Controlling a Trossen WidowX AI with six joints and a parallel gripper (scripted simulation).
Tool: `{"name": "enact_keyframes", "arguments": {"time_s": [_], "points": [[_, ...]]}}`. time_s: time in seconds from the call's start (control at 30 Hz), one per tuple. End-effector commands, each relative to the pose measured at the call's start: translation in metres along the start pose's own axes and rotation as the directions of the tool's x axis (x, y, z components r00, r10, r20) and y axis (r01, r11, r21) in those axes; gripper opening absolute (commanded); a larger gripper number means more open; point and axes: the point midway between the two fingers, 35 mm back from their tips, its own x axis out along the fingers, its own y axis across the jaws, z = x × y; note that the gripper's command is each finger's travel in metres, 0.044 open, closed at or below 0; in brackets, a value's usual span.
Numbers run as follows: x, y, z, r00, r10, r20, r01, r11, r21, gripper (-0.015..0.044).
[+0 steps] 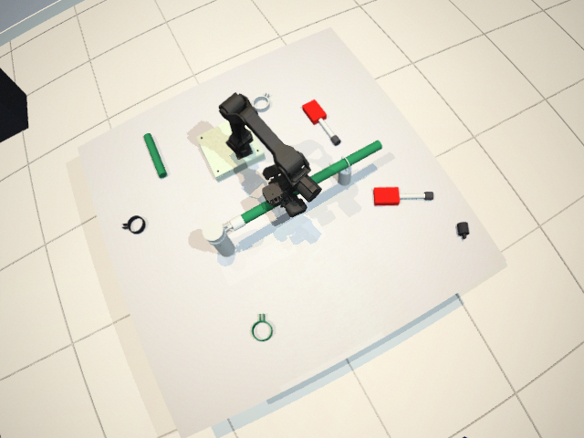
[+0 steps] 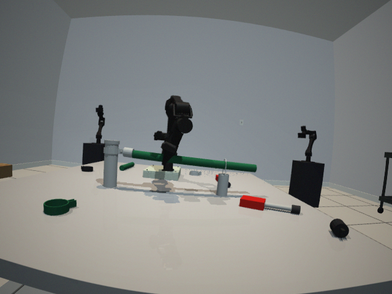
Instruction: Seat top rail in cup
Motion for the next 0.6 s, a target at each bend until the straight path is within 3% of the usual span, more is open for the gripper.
{"name": "enact_keyframes", "arguments": {"time_s": [0.0,0.57], "points": [[-0.0013,0.0014,0.0079,1.000,0.005,0.020,-0.005,1.000,0.000,0.0000],[-0.0028,0.0022,0.0096,1.000,0.005,0.020,-0.005,1.000,0.000,0.0000]]}}
